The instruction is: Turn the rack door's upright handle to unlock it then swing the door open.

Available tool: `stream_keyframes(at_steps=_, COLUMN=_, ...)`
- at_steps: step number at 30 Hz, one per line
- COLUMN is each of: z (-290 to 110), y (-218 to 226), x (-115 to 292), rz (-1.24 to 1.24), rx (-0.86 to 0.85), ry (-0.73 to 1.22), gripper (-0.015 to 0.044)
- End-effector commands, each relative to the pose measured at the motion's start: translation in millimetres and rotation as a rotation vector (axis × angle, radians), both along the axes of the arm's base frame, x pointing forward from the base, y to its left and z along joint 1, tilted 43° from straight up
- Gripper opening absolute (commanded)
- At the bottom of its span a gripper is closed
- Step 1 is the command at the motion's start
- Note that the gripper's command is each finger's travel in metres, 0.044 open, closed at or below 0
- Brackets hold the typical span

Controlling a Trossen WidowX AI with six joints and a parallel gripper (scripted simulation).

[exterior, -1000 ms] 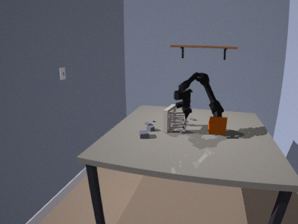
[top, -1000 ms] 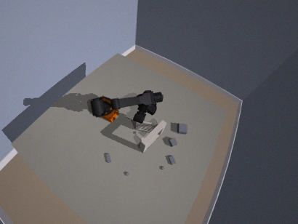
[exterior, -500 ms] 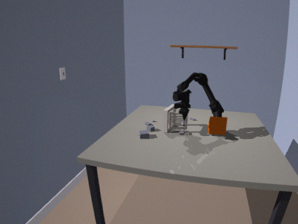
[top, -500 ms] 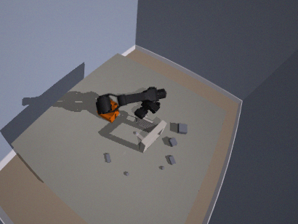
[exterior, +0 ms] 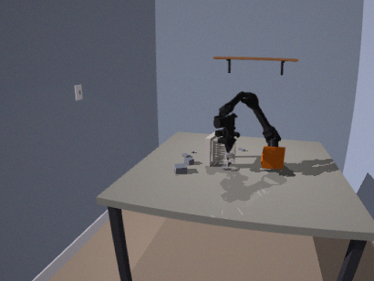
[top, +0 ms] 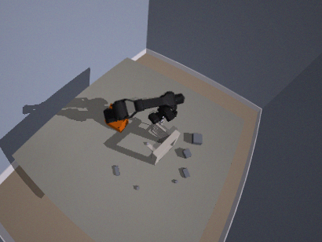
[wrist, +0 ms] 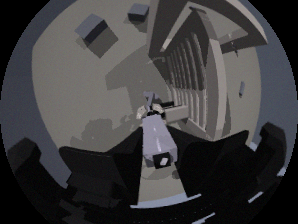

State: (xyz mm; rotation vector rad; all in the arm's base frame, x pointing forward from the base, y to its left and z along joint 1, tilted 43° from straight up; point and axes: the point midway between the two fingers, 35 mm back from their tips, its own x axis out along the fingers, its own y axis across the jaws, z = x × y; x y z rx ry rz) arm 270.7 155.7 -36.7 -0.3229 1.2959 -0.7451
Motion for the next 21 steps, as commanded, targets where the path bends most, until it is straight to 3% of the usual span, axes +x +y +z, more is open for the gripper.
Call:
stream_keyframes(at_steps=1, z=-2.6, y=3.0, x=2.8, rz=-0.034, rx=0.003, ry=-0.028, gripper=0.0012)
stream_keyframes(at_steps=13, z=-2.6, y=3.0, x=2.8, rz=-0.034, rx=0.003, ry=-0.028, gripper=0.0012)
stream_keyframes(at_steps=21, z=-2.6, y=3.0, x=2.8, rz=-0.034, rx=0.003, ry=-0.028, gripper=0.0222)
